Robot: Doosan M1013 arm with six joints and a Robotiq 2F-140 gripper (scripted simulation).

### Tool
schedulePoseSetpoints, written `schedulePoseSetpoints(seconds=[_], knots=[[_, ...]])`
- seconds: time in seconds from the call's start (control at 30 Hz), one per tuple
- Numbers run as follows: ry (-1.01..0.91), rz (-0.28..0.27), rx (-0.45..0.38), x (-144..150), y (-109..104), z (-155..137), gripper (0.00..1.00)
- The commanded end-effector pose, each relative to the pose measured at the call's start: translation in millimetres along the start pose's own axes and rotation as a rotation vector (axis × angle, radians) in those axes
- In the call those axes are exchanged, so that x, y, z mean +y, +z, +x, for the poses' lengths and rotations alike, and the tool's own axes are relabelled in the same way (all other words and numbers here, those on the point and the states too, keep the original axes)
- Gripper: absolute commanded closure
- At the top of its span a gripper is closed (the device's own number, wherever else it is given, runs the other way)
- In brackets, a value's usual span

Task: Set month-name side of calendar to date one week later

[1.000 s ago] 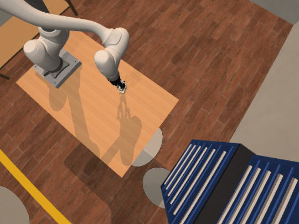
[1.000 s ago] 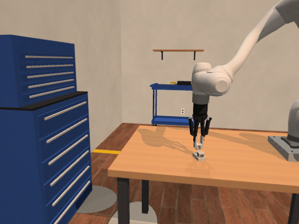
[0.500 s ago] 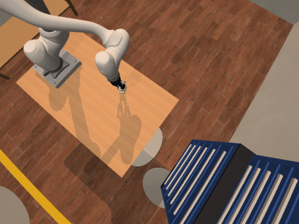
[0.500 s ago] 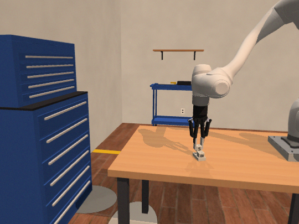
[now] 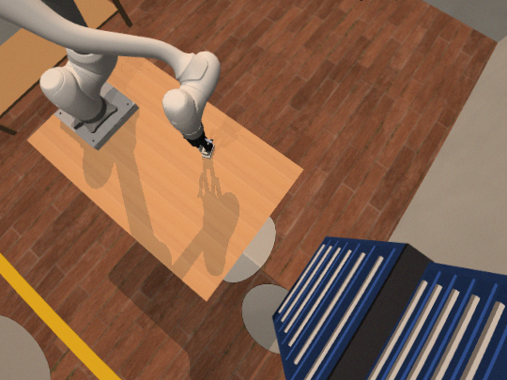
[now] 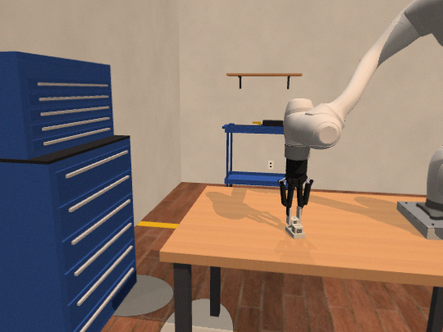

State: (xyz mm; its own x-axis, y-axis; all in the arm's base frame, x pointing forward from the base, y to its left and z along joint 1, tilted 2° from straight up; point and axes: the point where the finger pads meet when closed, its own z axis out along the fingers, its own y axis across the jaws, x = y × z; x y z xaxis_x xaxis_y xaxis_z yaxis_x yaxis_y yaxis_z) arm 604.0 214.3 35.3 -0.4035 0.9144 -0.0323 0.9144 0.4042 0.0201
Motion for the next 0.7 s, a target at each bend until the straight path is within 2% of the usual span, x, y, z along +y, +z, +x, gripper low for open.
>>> schedulePoseSetpoints(seconds=[0.0, 0.67], knots=[[0.0, 0.0, 0.0, 0.0, 1.1, 0.0, 0.75], [0.0, 0.0, 0.0, 0.0, 3.7, 0.0, 0.75]])
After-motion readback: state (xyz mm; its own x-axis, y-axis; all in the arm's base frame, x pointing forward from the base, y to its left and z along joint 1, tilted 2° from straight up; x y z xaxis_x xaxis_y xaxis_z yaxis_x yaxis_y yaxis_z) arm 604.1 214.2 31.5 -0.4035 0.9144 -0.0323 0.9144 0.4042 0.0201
